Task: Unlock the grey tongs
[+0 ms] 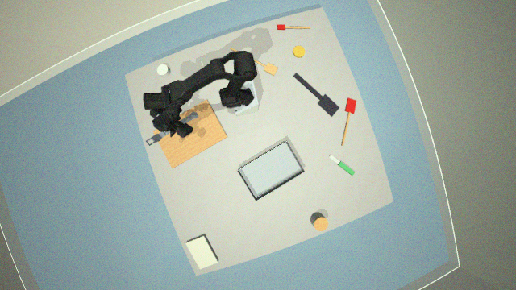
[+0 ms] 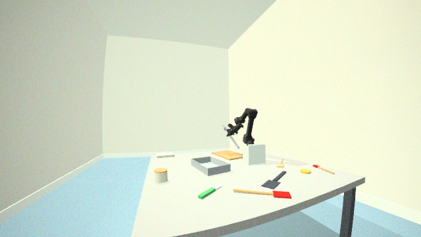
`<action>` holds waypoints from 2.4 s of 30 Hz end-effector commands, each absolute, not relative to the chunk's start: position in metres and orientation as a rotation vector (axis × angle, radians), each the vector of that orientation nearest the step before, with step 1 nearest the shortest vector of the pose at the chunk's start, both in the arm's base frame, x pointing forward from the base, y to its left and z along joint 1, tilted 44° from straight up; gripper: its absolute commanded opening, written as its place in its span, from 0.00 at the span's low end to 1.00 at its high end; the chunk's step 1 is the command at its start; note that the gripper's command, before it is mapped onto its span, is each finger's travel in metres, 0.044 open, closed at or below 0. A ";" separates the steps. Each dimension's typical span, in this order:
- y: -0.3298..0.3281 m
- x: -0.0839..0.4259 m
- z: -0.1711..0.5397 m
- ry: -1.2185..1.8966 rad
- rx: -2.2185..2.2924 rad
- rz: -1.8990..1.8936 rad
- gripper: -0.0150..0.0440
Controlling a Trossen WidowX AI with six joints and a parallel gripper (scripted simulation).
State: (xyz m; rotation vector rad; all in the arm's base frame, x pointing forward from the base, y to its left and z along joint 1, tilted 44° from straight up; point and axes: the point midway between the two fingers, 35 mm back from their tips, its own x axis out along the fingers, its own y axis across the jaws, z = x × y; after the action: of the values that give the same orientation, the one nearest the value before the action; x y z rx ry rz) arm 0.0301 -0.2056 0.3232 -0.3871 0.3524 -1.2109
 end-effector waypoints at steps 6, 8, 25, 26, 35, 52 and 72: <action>-0.197 0.034 0.325 0.331 -0.477 -1.185 0.00; -0.197 0.034 0.325 0.331 -0.477 -1.185 0.00; -0.197 0.034 0.325 0.331 -0.477 -1.185 0.00; -0.197 0.034 0.325 0.331 -0.477 -1.185 0.00; -0.197 0.034 0.325 0.331 -0.477 -1.185 0.00; -0.221 0.027 0.320 0.414 -0.241 -1.242 0.00; -0.250 0.025 0.299 0.713 0.066 -1.309 0.00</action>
State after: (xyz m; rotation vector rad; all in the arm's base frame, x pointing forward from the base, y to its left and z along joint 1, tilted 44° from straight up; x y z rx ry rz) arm 0.0238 -0.2481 0.2960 0.0468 0.6758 -1.2983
